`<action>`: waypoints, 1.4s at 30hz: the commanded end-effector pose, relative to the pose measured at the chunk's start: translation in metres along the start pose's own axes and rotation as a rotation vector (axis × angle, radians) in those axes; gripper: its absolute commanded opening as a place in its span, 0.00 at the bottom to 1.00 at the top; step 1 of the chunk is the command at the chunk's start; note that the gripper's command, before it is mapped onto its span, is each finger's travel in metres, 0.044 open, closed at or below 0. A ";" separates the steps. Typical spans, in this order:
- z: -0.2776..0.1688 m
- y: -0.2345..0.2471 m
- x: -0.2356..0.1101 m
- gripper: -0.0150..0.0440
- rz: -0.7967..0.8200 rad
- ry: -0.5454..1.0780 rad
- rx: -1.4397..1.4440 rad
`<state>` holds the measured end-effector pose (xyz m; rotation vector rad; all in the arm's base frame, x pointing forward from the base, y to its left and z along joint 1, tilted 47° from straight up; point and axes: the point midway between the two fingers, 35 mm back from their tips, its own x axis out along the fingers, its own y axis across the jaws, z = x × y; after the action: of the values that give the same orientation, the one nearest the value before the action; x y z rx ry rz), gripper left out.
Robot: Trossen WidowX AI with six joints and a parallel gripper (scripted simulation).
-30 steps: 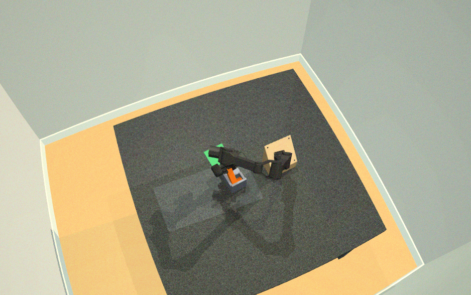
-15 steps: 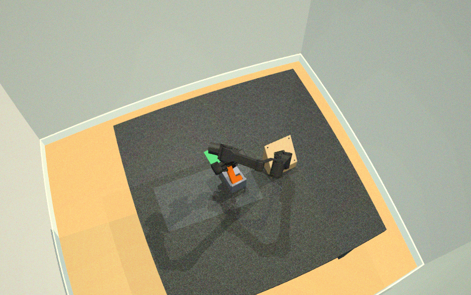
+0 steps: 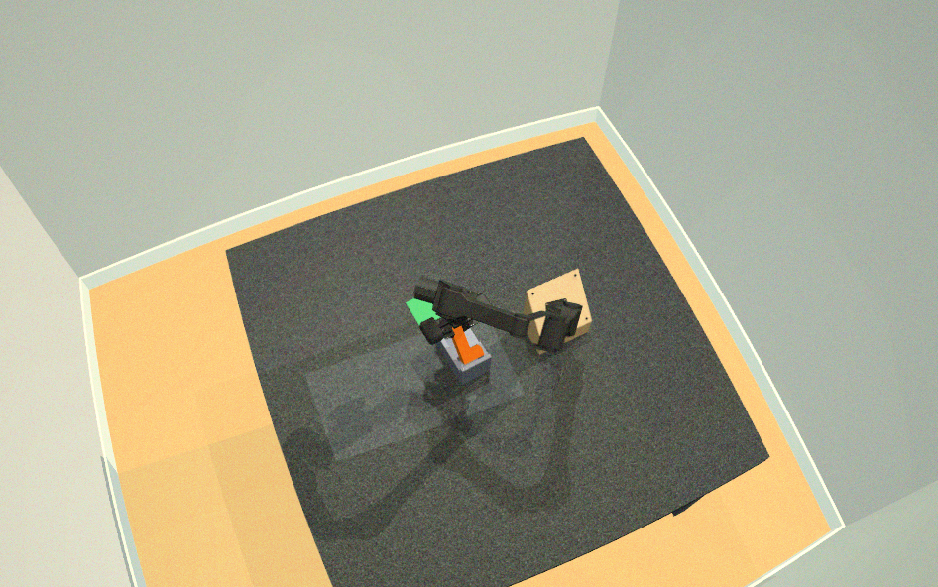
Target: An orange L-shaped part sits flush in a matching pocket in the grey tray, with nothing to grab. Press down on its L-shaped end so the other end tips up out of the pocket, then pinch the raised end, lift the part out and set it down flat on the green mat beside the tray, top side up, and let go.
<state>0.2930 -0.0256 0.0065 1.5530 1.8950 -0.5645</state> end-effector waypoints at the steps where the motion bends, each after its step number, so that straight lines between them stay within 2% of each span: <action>1: 0.002 0.001 -0.008 0.25 0.005 -0.008 -0.006; 18: 0.007 0.000 -0.019 0.25 0.005 -0.008 -0.006; 42: 0.117 -0.009 -0.018 0.25 0.006 -0.016 -0.007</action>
<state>0.3065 -0.1073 -0.0584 1.5491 1.8873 -0.5669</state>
